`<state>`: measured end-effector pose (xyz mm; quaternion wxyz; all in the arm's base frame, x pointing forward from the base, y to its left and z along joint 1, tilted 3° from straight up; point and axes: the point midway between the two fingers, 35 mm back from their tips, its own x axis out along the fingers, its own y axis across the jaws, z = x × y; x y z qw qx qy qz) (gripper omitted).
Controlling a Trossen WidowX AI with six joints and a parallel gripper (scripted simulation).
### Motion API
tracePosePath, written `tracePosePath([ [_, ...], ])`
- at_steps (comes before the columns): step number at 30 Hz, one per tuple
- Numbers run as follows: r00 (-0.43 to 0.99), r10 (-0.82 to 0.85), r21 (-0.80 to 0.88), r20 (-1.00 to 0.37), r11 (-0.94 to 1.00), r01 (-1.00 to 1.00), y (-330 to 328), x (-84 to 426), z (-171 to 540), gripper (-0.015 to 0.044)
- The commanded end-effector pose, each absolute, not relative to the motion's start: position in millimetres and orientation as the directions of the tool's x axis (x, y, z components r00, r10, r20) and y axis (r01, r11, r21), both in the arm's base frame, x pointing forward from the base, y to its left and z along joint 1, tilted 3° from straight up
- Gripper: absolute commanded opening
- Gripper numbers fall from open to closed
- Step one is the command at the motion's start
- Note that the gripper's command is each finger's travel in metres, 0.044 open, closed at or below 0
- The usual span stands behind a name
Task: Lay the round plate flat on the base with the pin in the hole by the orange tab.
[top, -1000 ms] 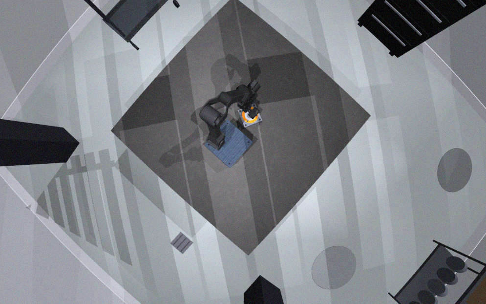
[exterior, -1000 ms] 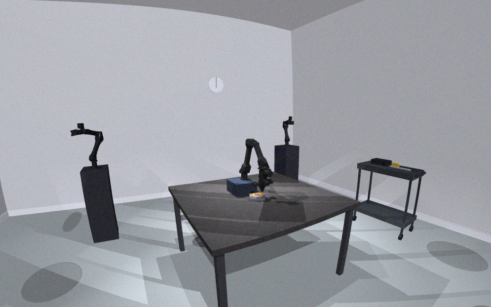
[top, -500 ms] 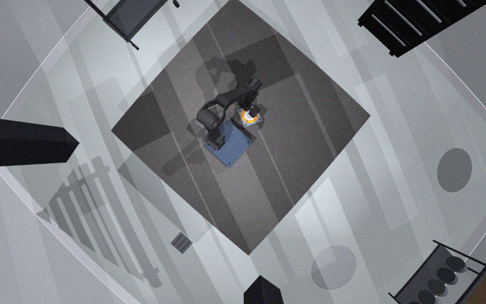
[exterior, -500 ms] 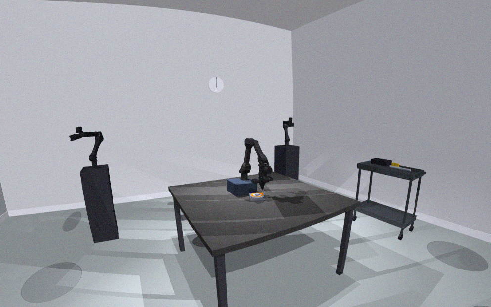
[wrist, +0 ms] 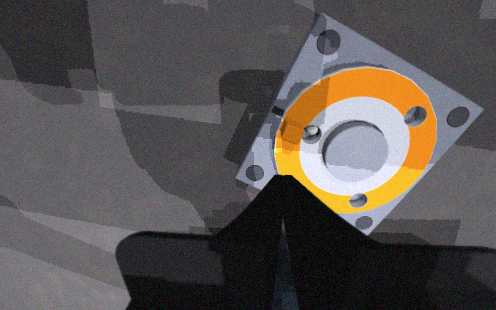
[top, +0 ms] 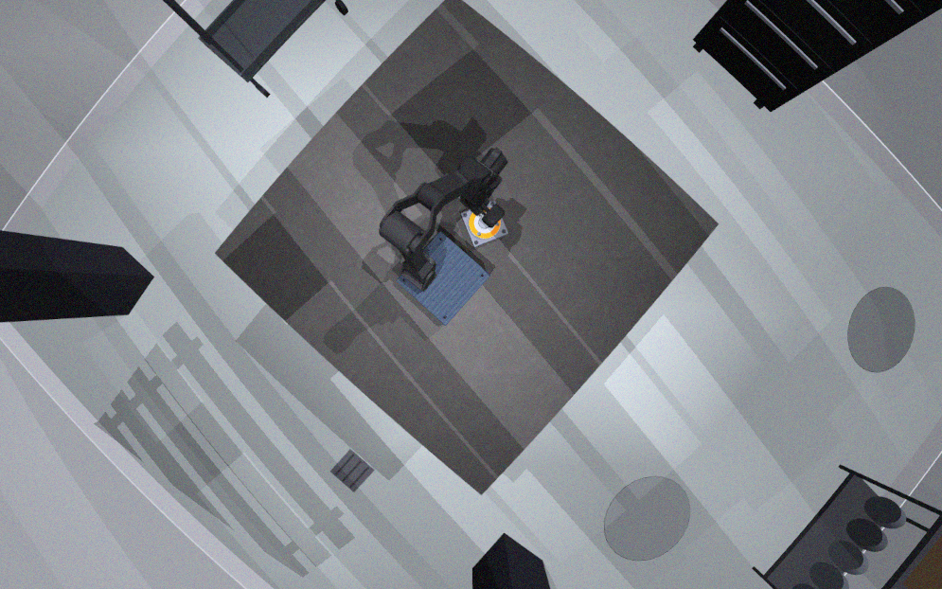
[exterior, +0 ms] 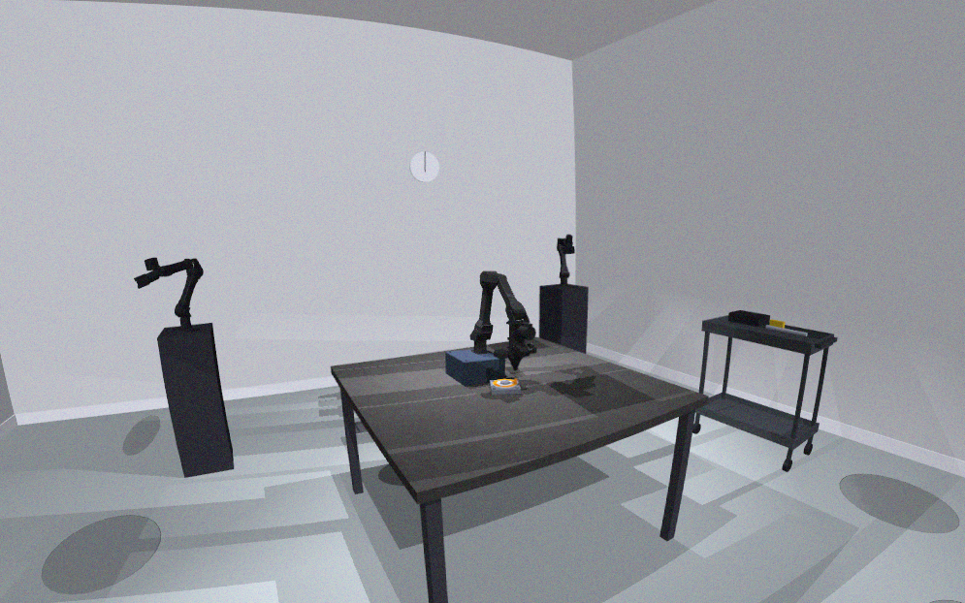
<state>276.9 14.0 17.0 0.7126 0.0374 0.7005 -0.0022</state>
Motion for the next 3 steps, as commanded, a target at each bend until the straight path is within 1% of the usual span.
tracePosePath([
  [1, 0.019, 0.049, 0.05, -0.999, 0.997, 0.056, 14.1, 277.0, 16.5, 0.0],
  [3, 0.019, 0.049, 0.05, -0.999, 0.997, 0.056, 14.1, 277.0, 16.5, 0.0],
])
